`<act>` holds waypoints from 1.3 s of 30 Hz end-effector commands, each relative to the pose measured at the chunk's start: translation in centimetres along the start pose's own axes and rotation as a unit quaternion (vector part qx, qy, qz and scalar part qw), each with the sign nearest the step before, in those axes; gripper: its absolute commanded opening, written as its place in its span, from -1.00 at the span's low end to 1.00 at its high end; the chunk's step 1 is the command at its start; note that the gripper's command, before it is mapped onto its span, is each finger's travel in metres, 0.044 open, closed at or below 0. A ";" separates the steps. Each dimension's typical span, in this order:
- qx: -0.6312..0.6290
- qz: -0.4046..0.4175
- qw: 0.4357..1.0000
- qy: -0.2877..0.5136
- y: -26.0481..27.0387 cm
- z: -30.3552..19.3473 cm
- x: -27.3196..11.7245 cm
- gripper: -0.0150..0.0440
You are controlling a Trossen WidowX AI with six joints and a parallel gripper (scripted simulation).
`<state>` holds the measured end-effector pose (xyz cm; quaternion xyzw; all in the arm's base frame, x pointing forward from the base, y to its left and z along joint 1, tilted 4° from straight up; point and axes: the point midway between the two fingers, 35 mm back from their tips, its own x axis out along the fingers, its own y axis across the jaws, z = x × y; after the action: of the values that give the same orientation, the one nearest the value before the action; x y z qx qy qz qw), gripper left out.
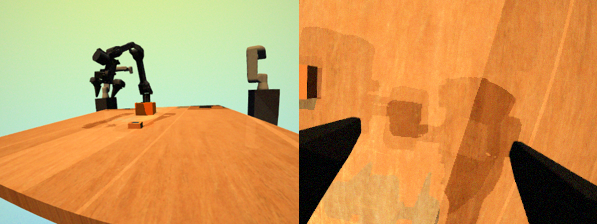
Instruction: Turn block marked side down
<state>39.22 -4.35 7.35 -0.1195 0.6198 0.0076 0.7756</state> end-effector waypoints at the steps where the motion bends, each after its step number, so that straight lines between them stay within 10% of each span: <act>1: -0.023 0.033 0.999 0.024 4.9 0.9 0.8 1.00; 10: -0.012 0.101 0.988 0.117 16.7 1.5 2.6 1.00; 39: -0.011 0.103 0.987 0.120 18.3 -0.3 8.3 1.00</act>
<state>38.20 12.21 -3.36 -0.0667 0.7146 0.0794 0.6918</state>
